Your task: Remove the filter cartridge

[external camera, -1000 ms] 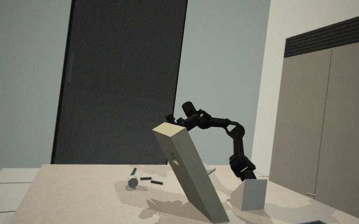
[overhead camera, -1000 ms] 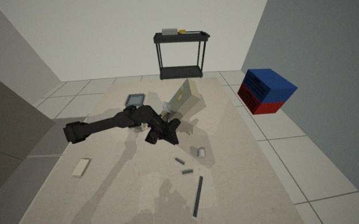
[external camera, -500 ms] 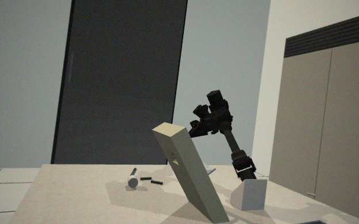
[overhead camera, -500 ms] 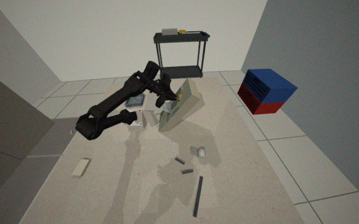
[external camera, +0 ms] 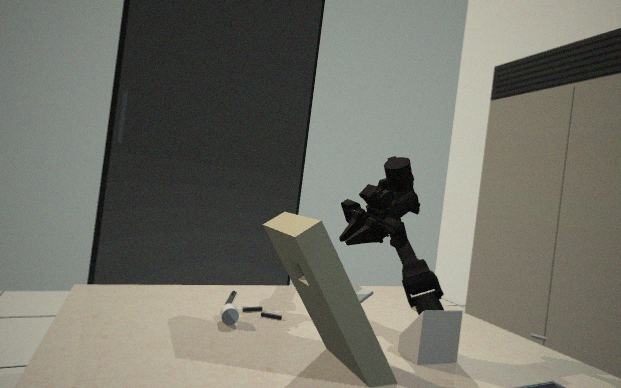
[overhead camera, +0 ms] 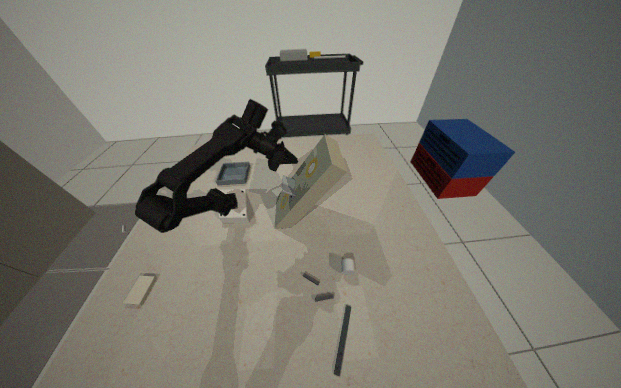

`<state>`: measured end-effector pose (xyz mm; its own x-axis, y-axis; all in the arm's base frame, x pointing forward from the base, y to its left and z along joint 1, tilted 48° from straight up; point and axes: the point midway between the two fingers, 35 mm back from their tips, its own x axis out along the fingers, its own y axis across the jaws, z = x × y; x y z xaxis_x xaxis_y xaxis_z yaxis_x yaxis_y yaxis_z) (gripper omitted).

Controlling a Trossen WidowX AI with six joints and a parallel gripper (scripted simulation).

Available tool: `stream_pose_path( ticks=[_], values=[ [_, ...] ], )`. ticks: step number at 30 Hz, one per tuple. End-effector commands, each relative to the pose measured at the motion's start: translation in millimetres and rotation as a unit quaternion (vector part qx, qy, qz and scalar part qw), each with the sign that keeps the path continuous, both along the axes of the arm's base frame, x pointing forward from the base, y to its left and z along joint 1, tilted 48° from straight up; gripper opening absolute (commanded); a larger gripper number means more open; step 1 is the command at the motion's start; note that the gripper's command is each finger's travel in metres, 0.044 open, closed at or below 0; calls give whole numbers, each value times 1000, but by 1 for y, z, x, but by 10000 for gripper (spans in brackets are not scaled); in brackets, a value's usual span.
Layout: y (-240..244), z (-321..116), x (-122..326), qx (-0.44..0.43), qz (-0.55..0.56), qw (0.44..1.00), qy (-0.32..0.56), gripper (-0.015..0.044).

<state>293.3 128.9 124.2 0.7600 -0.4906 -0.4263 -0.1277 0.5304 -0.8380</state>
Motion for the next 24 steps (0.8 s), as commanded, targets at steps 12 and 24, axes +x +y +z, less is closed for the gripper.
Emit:
stream_pose_path(
  ticks=[12,24],
  values=[
    [-9,-11,17,-1,-1,1000,3,91],
    [-20,-18,32,-1,0,1000,1,91]
  ],
)
